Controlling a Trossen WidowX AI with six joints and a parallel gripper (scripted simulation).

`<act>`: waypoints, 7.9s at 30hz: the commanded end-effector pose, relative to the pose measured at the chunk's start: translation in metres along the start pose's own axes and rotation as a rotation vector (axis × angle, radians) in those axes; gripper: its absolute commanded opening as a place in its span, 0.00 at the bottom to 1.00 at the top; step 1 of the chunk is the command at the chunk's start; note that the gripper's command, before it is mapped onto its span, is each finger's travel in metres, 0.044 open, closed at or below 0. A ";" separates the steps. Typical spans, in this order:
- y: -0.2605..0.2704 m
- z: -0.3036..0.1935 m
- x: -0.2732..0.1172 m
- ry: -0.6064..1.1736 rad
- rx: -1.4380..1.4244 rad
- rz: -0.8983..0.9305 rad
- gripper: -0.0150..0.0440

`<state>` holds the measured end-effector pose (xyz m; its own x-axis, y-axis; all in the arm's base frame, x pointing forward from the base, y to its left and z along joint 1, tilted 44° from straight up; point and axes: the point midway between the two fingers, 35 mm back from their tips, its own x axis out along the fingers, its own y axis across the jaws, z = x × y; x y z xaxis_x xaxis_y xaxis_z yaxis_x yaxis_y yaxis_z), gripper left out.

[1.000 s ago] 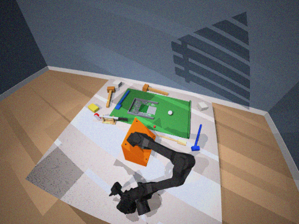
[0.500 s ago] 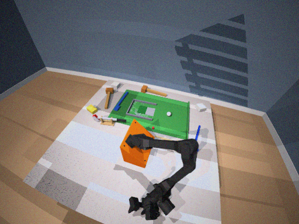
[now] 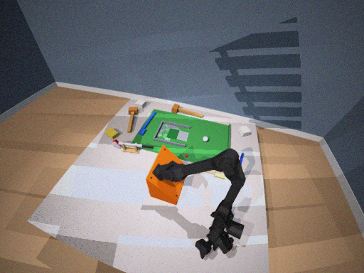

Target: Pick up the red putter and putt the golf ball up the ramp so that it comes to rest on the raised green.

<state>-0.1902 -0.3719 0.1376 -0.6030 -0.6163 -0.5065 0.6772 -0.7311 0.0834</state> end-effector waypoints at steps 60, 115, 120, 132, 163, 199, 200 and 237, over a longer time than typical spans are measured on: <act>0.186 -0.418 -0.471 -0.012 -1.755 1.470 1.00; -0.082 -0.596 -0.358 -1.368 -3.697 0.996 1.00; -0.078 -0.600 -0.353 -1.368 -3.697 0.995 1.00; -0.073 -0.604 -0.347 -1.359 -3.693 1.003 0.87; -0.107 -0.576 -0.398 -1.358 -3.693 1.015 0.25; 0.038 -0.464 -0.484 -0.802 -3.013 1.146 0.25; 0.044 -0.458 -0.484 -0.785 -2.986 1.142 0.25; 0.171 -0.239 -0.434 -0.393 -2.163 0.876 0.25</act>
<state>0.2873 -0.1570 0.1661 0.1067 -0.6846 -0.7211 -0.1481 0.7062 -0.6924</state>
